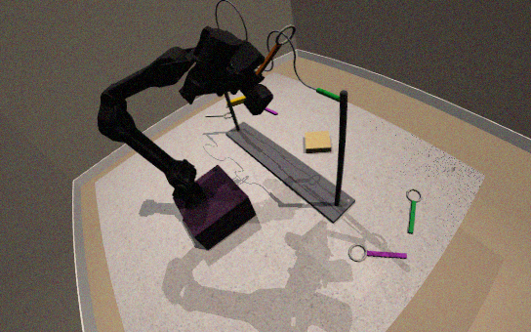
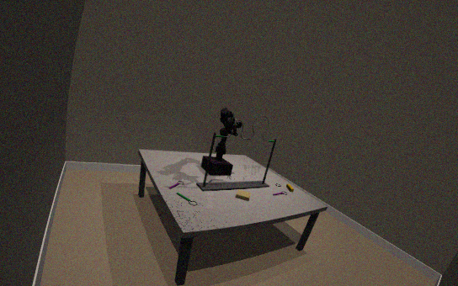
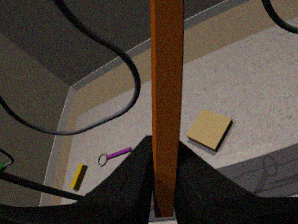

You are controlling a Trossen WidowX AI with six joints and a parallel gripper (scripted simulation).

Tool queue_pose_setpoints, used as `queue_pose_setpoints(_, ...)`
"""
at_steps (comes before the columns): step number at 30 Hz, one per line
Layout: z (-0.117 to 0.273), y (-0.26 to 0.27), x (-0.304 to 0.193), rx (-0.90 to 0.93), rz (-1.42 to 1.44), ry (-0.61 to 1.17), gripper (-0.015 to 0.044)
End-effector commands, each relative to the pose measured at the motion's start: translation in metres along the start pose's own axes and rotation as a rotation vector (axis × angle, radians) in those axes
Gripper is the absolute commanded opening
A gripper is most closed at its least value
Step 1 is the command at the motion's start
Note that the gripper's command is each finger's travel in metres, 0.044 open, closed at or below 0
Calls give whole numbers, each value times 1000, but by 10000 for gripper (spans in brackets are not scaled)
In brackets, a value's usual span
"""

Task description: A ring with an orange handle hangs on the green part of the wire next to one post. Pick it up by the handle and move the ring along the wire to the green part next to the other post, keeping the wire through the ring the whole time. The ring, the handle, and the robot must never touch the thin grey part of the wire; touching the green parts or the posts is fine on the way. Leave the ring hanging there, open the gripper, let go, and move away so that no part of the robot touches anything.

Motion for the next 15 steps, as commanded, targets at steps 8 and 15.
queue_pose_setpoints(8,0,-9,-1,-120,204,13,-150)
queue_pose_setpoints(15,0,-16,-1,-198,333,19,-150)
Point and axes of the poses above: the point midway between the two fingers, 35 mm back from their tips, its own z axis back along the fingers, its own y axis across the jaws, x = y × z, the point moved 3 cm from there along z, back along the fingers, and after that the axes turned 10 degrees about z, right-handed, at the moved point
